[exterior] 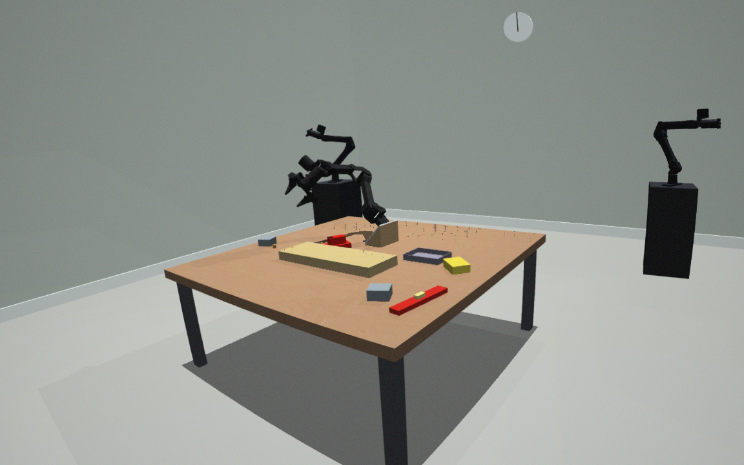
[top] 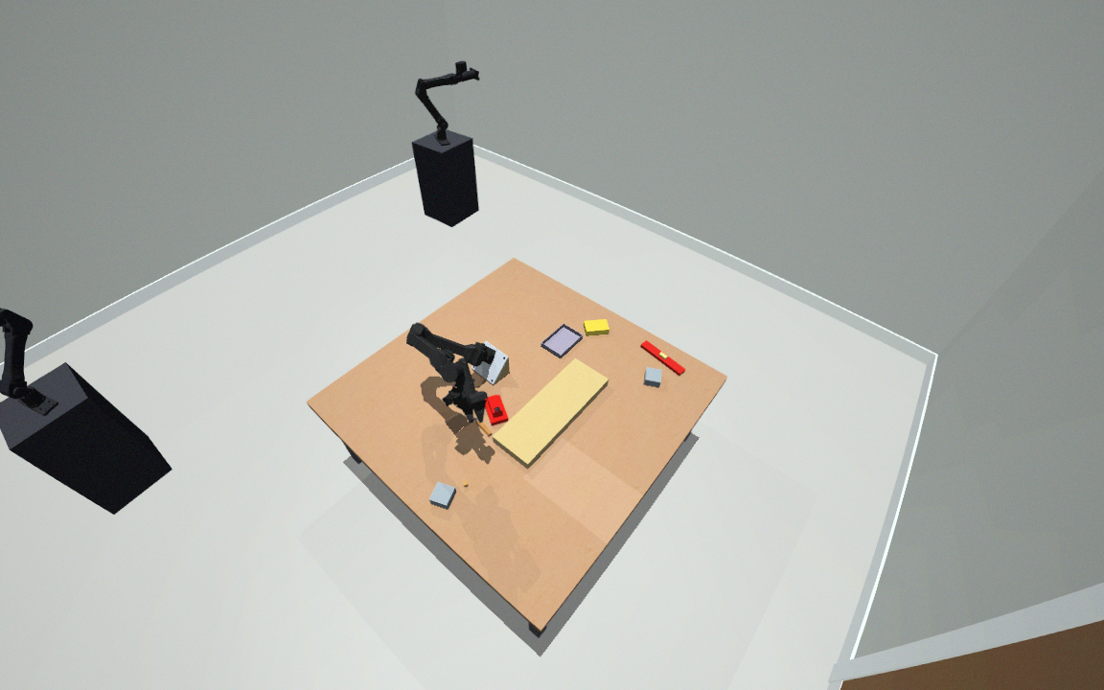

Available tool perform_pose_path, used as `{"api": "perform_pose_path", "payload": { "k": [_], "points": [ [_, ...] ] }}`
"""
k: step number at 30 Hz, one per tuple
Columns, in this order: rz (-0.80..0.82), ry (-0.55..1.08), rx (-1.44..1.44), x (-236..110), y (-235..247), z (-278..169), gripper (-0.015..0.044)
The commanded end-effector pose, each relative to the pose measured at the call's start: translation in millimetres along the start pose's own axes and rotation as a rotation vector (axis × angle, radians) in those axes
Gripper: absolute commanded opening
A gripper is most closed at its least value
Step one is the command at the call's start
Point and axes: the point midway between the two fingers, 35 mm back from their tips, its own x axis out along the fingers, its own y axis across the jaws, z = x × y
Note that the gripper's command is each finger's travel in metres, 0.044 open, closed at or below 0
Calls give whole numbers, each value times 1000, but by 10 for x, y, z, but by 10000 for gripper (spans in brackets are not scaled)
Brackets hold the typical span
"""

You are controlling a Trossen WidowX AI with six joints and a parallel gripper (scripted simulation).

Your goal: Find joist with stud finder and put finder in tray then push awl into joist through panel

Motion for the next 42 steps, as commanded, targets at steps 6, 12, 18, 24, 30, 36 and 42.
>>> {"api": "perform_pose_path", "payload": {
  "k": [6, 12, 18, 24, 30, 36, 42],
  "points": [
    [-257, 299, -688, 25, -941, -1252, 440],
    [-392, 484, -1177, -191, -1679, -1671, 440],
    [-406, 504, -1235, -222, -1762, -1695, 440],
    [-406, 504, -1235, -222, -1762, -1695, 440],
    [-406, 504, -1235, -201, -1751, -1668, 440],
    [-406, 504, -1235, -178, -1742, -1641, 440],
    [-406, 508, -1233, -122, -1801, -1667, 440]
  ]
}}
